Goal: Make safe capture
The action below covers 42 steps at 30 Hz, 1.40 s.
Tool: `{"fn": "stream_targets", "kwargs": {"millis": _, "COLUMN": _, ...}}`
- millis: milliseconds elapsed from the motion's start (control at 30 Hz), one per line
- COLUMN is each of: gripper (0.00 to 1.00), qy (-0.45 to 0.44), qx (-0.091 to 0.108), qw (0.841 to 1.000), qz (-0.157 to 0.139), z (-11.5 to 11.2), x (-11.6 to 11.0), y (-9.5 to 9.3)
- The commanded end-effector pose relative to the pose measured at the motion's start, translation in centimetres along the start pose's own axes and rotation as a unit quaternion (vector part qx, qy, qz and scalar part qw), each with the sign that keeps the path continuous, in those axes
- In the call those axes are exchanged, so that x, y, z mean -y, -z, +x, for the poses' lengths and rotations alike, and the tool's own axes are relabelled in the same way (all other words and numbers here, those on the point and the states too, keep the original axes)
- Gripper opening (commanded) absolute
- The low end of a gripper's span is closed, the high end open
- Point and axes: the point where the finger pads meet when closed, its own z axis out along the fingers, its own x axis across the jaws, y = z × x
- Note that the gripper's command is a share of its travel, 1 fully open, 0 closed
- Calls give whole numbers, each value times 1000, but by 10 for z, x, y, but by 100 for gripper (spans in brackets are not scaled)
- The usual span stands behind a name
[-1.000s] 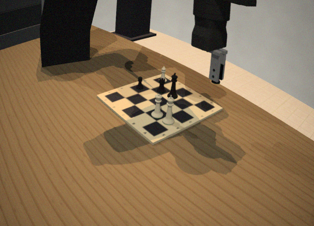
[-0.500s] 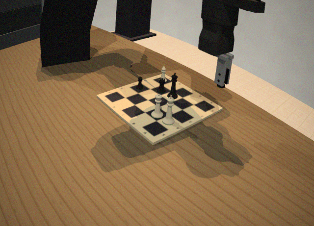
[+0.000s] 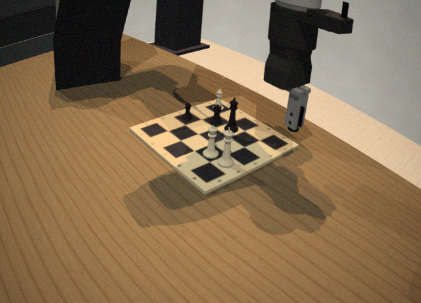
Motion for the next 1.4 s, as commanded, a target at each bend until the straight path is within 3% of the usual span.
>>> {"fn": "stream_targets", "kwargs": {"millis": 0, "gripper": 0, "qy": 1, "qx": -1, "qw": 1000, "qz": 4, "z": -1, "x": 5, "y": -18}}
{"fn": "stream_targets", "kwargs": {"millis": 233, "gripper": 0, "qy": 1, "qx": -1, "qw": 1000, "qz": 4, "z": -1, "x": 5, "y": -51}}
{"fn": "stream_targets", "kwargs": {"millis": 433, "gripper": 0, "qy": 1, "qx": -1, "qw": 1000, "qz": 4, "z": -1, "x": 5, "y": -68}}
{"fn": "stream_targets", "kwargs": {"millis": 1367, "gripper": 0, "qy": 1, "qx": -1, "qw": 1000, "qz": 4, "z": 0, "x": 6, "y": -70}}
